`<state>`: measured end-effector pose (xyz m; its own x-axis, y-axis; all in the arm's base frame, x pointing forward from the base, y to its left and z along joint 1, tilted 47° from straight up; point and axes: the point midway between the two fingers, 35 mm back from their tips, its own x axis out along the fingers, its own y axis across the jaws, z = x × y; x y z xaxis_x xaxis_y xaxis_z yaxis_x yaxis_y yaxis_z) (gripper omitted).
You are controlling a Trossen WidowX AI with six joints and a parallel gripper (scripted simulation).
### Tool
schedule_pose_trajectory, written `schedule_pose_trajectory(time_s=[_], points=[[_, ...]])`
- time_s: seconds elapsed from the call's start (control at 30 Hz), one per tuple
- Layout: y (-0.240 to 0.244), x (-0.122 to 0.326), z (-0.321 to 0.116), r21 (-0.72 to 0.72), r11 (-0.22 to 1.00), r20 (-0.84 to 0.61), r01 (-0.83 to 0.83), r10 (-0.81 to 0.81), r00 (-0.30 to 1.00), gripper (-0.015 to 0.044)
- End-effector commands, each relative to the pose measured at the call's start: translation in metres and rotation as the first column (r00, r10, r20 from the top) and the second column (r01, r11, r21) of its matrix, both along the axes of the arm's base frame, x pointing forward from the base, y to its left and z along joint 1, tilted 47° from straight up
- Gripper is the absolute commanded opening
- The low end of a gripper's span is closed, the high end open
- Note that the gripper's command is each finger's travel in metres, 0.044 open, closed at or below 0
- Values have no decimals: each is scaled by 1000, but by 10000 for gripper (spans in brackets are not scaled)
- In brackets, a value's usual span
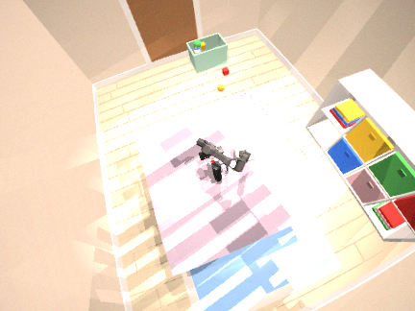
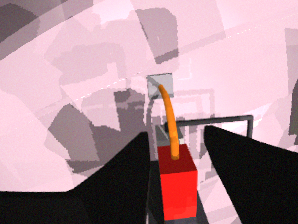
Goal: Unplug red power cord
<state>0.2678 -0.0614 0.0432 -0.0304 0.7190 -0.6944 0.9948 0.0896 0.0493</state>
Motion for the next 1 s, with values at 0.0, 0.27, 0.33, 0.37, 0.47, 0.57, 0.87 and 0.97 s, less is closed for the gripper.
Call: schedule_pose_trajectory(time_s=[0.0, 0.27, 0.33, 0.37, 0.47, 0.57, 0.87, 0.97], points=[[3, 0, 3, -2, 1000, 2, -7, 7, 1000, 160], [12, -1, 13, -1, 1000, 2, -7, 7, 1000, 160], [14, -2, 15, -1, 1000, 2, -7, 7, 1000, 160], [15, -2, 16, -1, 1000, 2, -7, 7, 1000, 160], [19, -3, 20, -1, 1000, 2, -7, 7, 1000, 160], [22, -3, 23, 0, 1000, 2, -7, 7, 1000, 160], [28, -5, 27, 0, 1000, 2, -7, 7, 1000, 160], [30, -5, 25, 0, 1000, 2, -7, 7, 1000, 160]])
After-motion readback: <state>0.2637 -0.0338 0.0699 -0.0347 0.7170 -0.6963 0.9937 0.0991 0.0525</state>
